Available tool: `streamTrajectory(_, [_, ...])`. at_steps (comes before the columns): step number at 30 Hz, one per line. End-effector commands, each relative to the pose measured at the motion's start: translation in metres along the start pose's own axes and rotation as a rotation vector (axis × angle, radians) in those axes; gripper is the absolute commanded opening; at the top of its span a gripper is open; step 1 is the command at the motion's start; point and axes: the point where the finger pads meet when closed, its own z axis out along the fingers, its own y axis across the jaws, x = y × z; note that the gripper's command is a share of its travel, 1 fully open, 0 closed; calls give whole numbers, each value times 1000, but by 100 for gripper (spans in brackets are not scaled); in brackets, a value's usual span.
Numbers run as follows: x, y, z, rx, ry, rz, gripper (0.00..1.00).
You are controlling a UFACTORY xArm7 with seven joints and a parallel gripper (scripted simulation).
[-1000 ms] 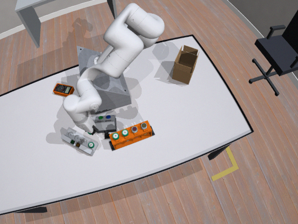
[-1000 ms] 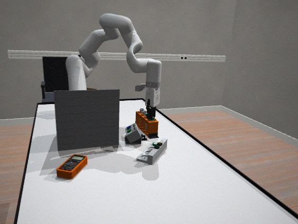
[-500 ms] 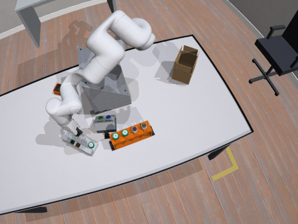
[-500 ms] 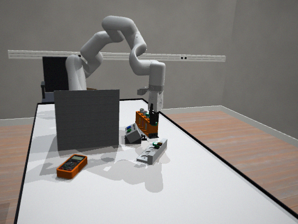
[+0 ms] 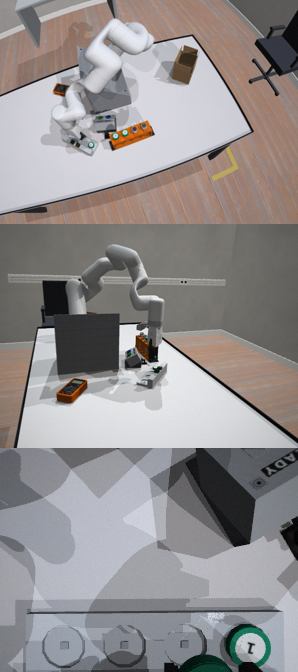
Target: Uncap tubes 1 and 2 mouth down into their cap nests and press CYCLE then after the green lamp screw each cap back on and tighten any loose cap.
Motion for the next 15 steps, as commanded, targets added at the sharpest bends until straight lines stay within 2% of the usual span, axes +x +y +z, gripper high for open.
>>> streamTrajectory(1, [-3, -1, 6, 1, -6, 0, 0])
streamTrajectory(13, [-4, -1, 66, 1, -6, 0, 0])
streamTrajectory(15, [-4, -1, 69, 1, -6, 0, 0])
